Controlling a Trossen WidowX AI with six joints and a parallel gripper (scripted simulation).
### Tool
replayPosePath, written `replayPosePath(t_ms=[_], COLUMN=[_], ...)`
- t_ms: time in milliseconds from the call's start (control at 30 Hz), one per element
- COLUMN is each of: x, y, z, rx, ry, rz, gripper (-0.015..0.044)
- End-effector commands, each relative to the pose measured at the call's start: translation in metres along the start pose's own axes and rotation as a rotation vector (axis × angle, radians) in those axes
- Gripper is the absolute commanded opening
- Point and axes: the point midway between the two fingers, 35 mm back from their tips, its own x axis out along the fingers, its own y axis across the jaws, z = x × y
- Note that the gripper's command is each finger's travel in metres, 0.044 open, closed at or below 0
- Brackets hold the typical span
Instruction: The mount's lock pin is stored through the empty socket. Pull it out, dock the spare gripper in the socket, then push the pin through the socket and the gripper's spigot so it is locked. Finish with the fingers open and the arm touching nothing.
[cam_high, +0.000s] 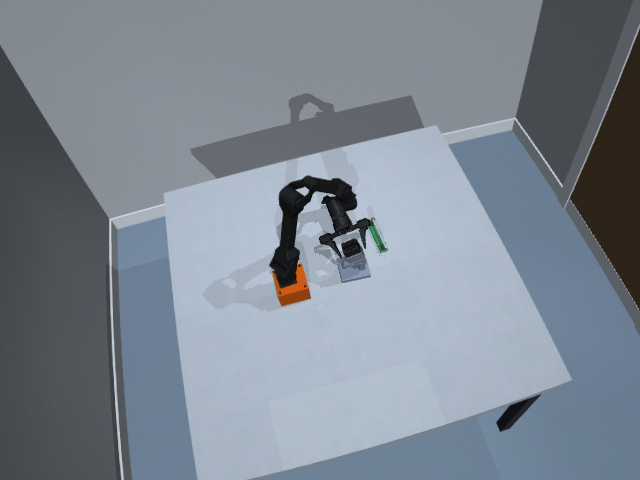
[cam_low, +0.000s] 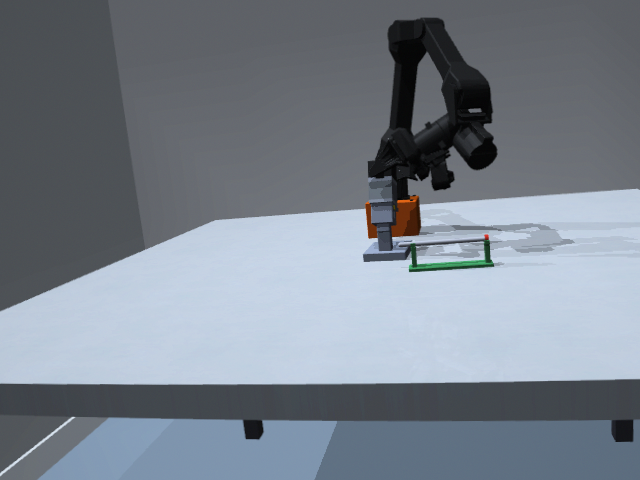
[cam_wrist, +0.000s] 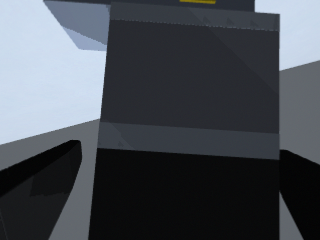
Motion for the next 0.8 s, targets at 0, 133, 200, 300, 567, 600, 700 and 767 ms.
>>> replayPosePath(t_ms=[0,133,200,300,567,600,700,767], x=[-0.005,-0.009,-0.011,-0.014,-0.022,-0.023,-0.024,-0.025], y=[0.000,0.000,0.000,0.000,0.000,0.000,0.000,0.001], z=[-0.008,-0.016,-0.020,-0.026,-0.042,-0.044,-0.048,-0.052], rx=[0.002,-0.005,-0.008,-0.013,-0.027,-0.030,-0.032,-0.032], ry=[-0.001,0.003,0.005,0.008,0.016,0.018,0.011,0.002], rz=[0.000,0.000,0.000,-0.001,-0.001,-0.001,-0.006,-0.012], gripper=[0.0440,0.0440,0.0440,0.0440,0.0440,0.0440,0.0440,0.0440])
